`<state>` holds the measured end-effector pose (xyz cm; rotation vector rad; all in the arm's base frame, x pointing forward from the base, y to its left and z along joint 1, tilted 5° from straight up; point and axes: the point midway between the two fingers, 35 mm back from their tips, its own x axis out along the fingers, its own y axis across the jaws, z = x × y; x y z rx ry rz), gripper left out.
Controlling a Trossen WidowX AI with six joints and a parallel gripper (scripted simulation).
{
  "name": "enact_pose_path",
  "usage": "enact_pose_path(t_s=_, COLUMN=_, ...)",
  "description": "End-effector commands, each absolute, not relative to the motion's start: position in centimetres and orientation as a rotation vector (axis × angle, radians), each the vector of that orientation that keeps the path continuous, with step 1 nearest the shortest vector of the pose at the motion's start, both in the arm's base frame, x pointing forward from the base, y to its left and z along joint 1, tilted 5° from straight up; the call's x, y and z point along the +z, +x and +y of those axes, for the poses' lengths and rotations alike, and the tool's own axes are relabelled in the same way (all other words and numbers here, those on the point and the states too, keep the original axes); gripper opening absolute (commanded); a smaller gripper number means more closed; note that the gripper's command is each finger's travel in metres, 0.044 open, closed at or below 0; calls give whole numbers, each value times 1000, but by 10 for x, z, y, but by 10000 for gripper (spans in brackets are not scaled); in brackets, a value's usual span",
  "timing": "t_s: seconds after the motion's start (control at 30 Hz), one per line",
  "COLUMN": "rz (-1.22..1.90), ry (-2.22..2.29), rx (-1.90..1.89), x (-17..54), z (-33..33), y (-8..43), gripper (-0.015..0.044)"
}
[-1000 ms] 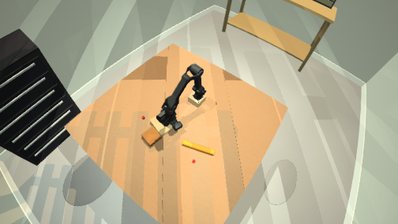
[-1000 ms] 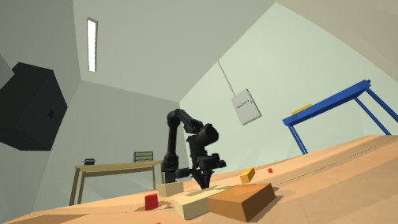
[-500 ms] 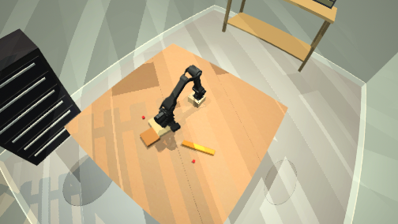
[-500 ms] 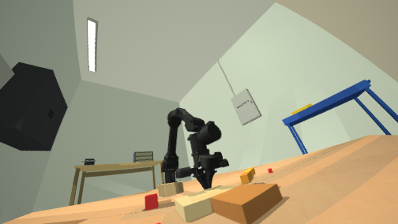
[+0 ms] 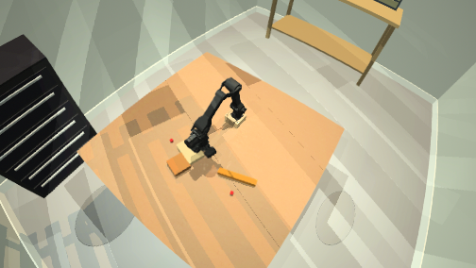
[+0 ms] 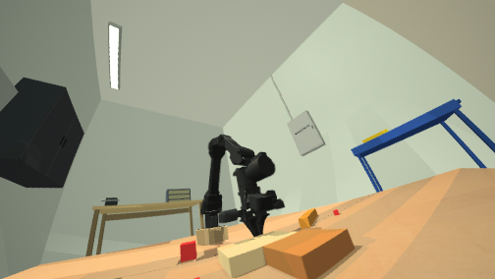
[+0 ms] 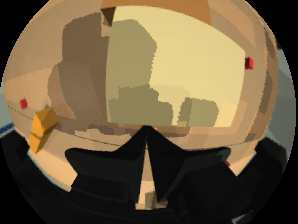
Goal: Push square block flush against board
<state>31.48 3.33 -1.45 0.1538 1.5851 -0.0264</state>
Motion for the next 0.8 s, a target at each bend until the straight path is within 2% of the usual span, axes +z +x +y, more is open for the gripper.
enact_pose_path(t_s=0.0, rz=1581, ry=153, rx=-29, x=-13, z=34, y=309, gripper=0)
enact_pose_path(t_s=0.77, rz=1587, ry=152, rx=-26, x=-3, z=37, y=281, gripper=0)
